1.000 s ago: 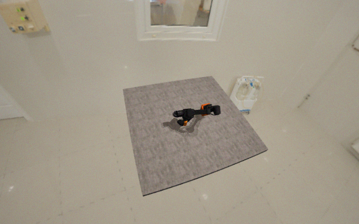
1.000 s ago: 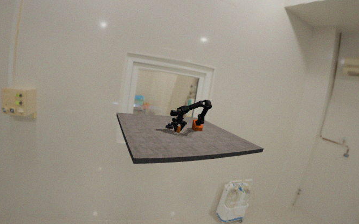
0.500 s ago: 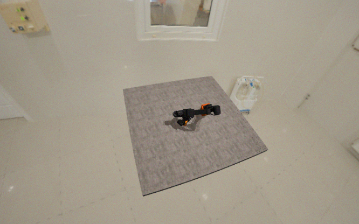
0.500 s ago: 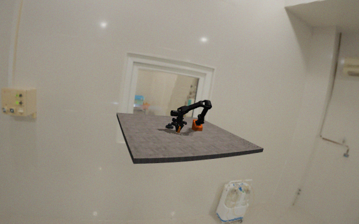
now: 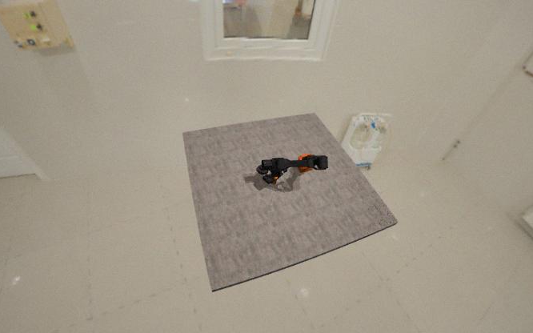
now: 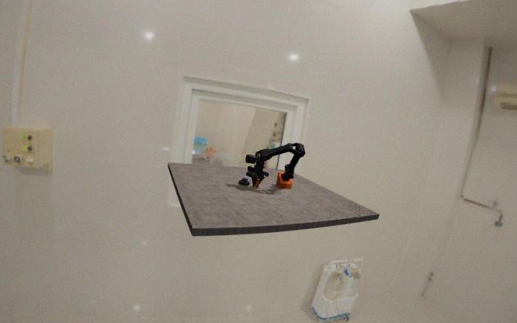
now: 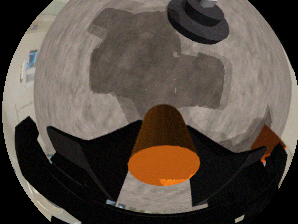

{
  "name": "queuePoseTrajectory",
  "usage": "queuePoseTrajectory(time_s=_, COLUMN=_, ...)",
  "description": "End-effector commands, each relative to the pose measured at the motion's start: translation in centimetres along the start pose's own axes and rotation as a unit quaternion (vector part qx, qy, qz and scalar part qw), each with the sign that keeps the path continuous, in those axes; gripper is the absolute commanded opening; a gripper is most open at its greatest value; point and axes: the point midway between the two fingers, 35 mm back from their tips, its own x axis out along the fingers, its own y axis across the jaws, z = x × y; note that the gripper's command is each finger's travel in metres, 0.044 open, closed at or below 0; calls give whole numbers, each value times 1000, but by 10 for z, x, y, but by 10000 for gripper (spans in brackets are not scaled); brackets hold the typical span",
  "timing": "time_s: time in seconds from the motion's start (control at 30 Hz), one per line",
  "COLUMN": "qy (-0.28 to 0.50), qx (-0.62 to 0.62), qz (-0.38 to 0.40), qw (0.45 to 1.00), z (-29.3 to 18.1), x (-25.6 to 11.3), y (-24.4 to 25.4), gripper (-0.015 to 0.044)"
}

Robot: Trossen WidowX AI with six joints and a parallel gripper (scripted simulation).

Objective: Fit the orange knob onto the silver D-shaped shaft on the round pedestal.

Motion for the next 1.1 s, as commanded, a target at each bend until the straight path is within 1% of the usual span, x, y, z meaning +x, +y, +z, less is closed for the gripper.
queuePoseTrajectory(time_s=0.0, qy=-6, qx=-1, qz=2, qw=1000, z=4, x=-13, y=4, gripper=0)
queuePoseTrajectory(time_s=1.07, qy=6, qx=11, qz=-18, qw=1000, z=9, x=-112, y=10, gripper=0)
